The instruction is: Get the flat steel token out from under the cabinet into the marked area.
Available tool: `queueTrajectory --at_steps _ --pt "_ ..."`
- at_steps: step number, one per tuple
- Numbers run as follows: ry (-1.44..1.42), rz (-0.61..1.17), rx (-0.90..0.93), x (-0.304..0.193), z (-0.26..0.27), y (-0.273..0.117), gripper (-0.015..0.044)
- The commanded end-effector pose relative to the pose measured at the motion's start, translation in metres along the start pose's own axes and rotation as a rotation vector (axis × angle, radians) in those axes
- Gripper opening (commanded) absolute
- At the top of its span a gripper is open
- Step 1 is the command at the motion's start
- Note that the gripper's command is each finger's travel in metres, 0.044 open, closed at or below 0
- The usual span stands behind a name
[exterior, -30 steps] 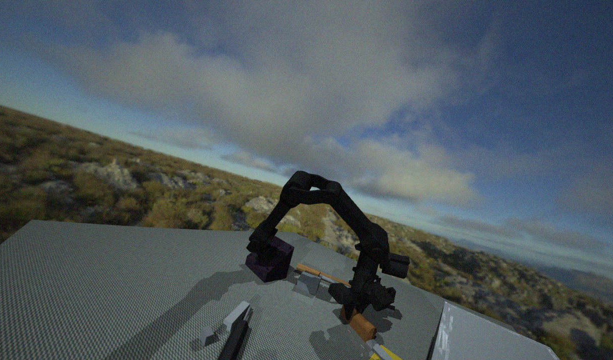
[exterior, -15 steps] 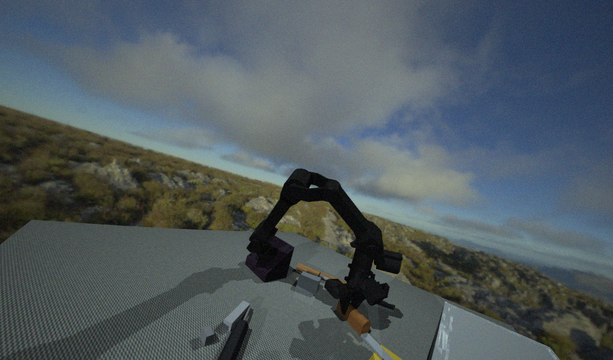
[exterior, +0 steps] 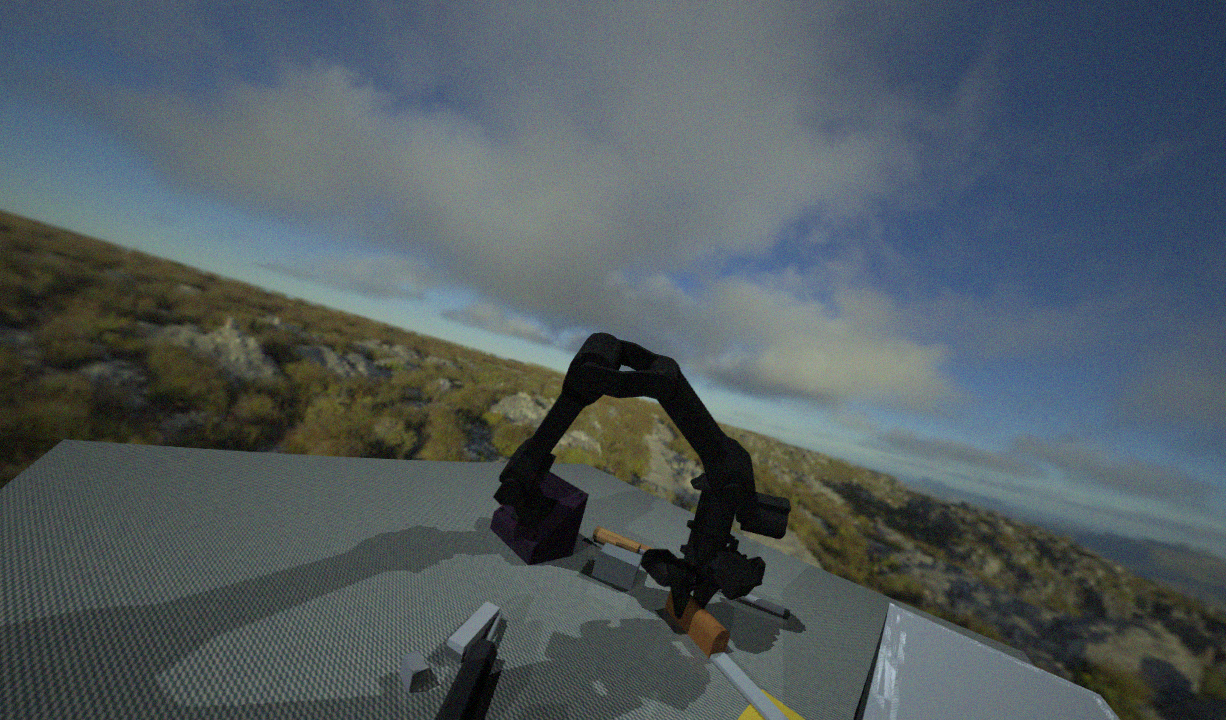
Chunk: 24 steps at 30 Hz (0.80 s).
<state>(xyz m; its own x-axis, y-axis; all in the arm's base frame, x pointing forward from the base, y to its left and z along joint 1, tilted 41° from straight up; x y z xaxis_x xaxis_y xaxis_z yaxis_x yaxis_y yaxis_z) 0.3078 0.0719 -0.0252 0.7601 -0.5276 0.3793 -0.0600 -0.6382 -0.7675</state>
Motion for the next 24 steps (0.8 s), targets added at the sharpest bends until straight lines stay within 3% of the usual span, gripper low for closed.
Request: queueTrajectory --at_steps 1,24 --pt "-0.002 0.003 -0.004 -0.011 -0.002 0.001 0.0" --pt "-0.003 0.002 0.001 -0.041 -0.004 -0.001 0.0"
Point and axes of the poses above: the point midway between the two fingers, 35 mm back from their tips, its own y axis out along the fingers, its own z axis across the jaws, x = y × z, the point moved 7 cm from there along -y, back along the fingers, and after that the axes turned 11 degrees about y, right-handed, at the moved point
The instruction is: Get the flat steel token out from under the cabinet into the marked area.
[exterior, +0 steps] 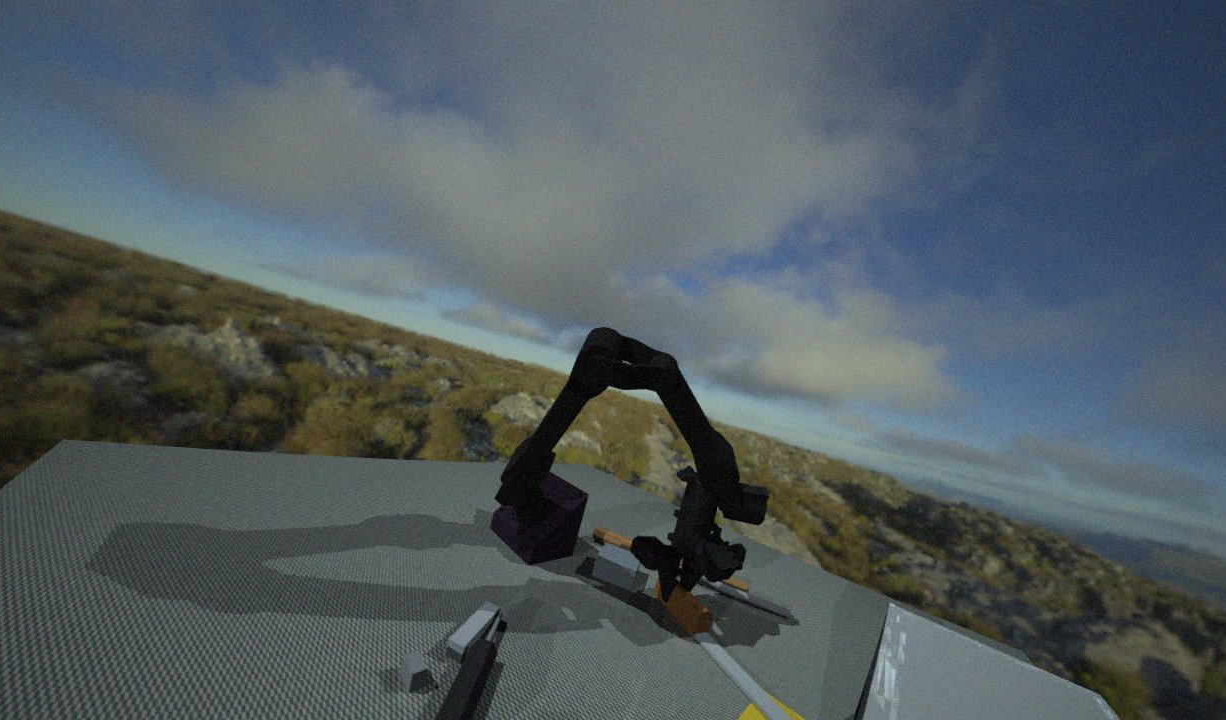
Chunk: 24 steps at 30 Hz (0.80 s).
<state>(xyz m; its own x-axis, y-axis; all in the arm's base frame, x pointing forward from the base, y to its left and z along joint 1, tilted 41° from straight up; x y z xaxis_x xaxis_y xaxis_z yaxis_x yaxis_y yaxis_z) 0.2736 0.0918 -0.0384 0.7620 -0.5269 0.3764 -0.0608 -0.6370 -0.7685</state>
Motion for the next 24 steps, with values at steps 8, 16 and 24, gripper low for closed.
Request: queueTrajectory --at_steps 8,16,24 --pt "0.0 0.002 -0.001 -0.008 -0.001 -0.001 0.0" --pt "0.0 0.003 -0.002 -0.019 -0.003 -0.002 0.0" --pt "-0.001 0.005 -0.004 -0.029 -0.005 -0.003 0.0"
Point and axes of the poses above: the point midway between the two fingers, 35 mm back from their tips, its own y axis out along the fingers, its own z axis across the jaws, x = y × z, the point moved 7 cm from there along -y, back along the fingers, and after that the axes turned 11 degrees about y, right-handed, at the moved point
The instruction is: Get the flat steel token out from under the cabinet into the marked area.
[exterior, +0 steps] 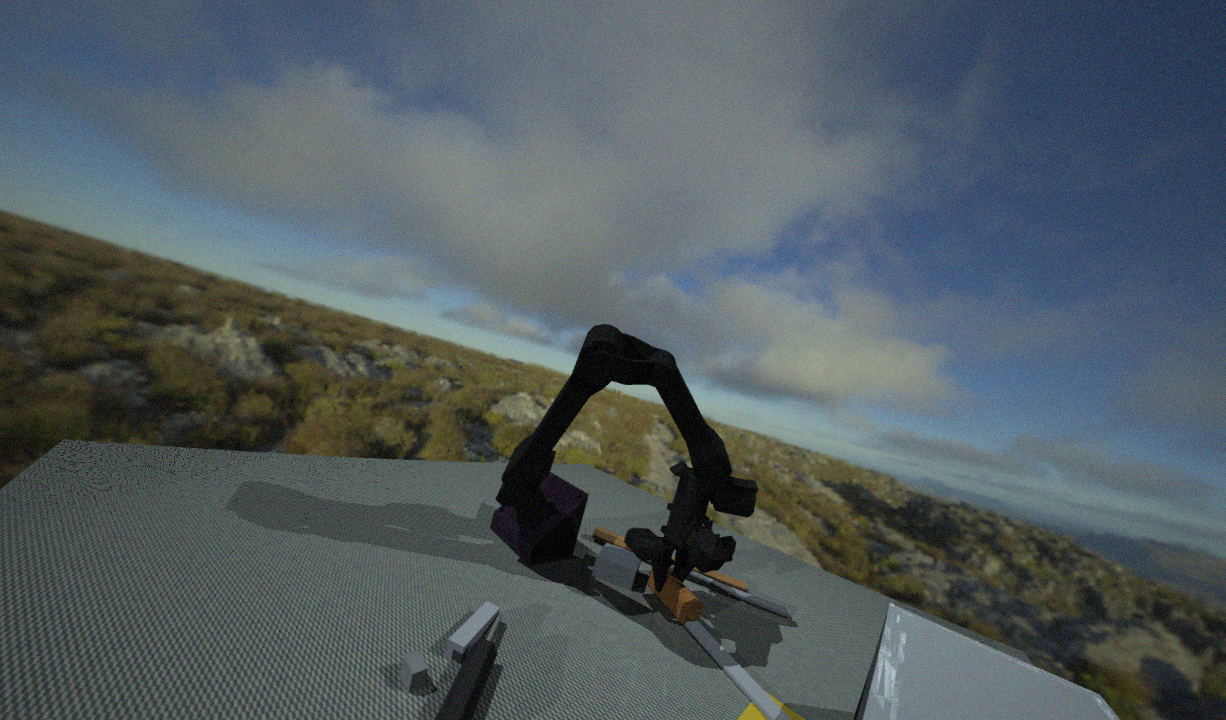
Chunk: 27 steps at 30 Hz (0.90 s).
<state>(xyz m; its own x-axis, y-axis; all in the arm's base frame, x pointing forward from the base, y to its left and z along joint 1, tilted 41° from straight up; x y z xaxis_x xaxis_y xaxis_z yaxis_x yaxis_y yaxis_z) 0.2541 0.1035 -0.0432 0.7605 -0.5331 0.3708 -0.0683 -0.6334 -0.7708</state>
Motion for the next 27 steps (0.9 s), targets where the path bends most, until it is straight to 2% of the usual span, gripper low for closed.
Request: queueTrajectory --at_steps 1,27 --pt "-0.003 -0.004 -0.002 -0.0066 -0.0016 -0.0004 0.0" --pt "-0.194 -0.004 -0.002 -0.007 -0.0014 -0.0005 0.0"
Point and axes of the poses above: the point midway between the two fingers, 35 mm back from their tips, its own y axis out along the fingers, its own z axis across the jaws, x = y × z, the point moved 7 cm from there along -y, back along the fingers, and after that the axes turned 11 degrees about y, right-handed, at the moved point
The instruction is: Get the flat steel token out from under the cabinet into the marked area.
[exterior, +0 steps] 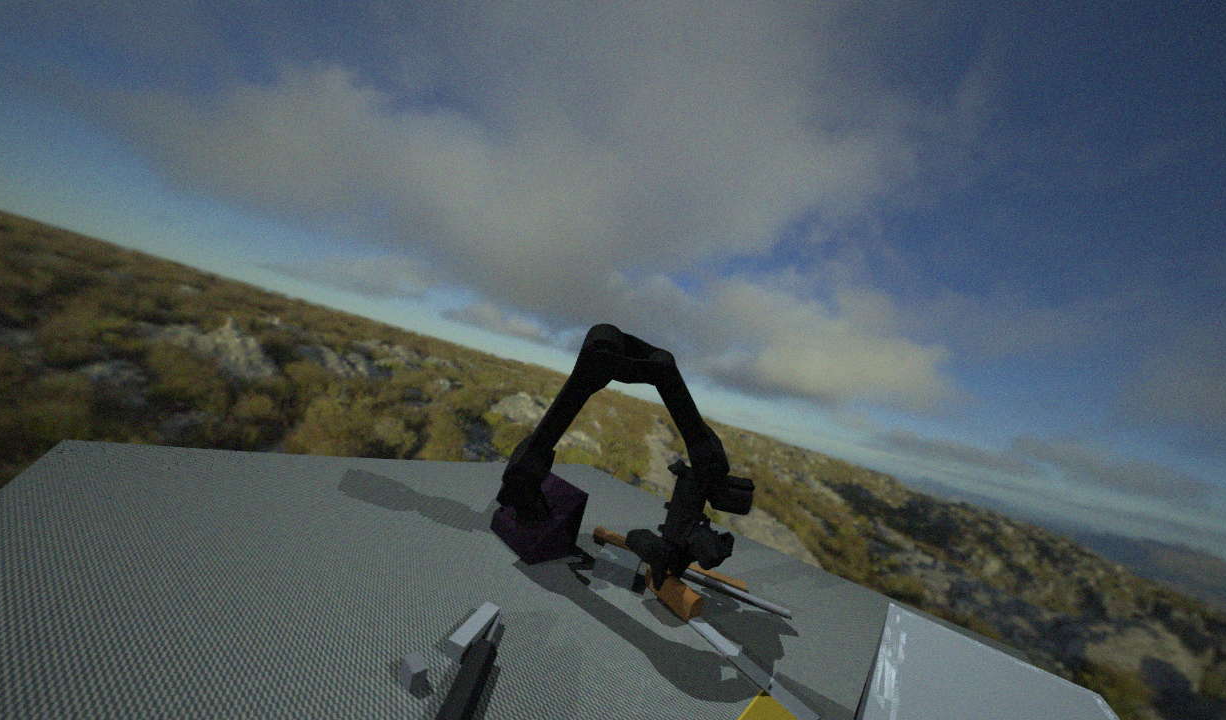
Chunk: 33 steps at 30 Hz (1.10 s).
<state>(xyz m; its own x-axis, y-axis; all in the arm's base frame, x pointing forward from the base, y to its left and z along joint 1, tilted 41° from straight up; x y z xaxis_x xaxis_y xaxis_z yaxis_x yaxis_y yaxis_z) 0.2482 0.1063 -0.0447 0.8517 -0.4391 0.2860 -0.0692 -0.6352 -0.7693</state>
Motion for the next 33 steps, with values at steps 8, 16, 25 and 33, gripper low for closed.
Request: queueTrajectory --at_steps 8,16,25,33 --pt "-0.101 -0.003 0.0 -0.0006 0.0002 -0.0003 0.0" --pt "-0.164 -0.003 0.0 -0.0006 0.0004 -0.0003 0.0" --pt "-0.236 -0.003 0.0 -0.0007 0.0005 -0.0003 0.0" --pt "-0.299 -0.003 -0.001 -0.0008 0.0007 -0.0003 0.0"
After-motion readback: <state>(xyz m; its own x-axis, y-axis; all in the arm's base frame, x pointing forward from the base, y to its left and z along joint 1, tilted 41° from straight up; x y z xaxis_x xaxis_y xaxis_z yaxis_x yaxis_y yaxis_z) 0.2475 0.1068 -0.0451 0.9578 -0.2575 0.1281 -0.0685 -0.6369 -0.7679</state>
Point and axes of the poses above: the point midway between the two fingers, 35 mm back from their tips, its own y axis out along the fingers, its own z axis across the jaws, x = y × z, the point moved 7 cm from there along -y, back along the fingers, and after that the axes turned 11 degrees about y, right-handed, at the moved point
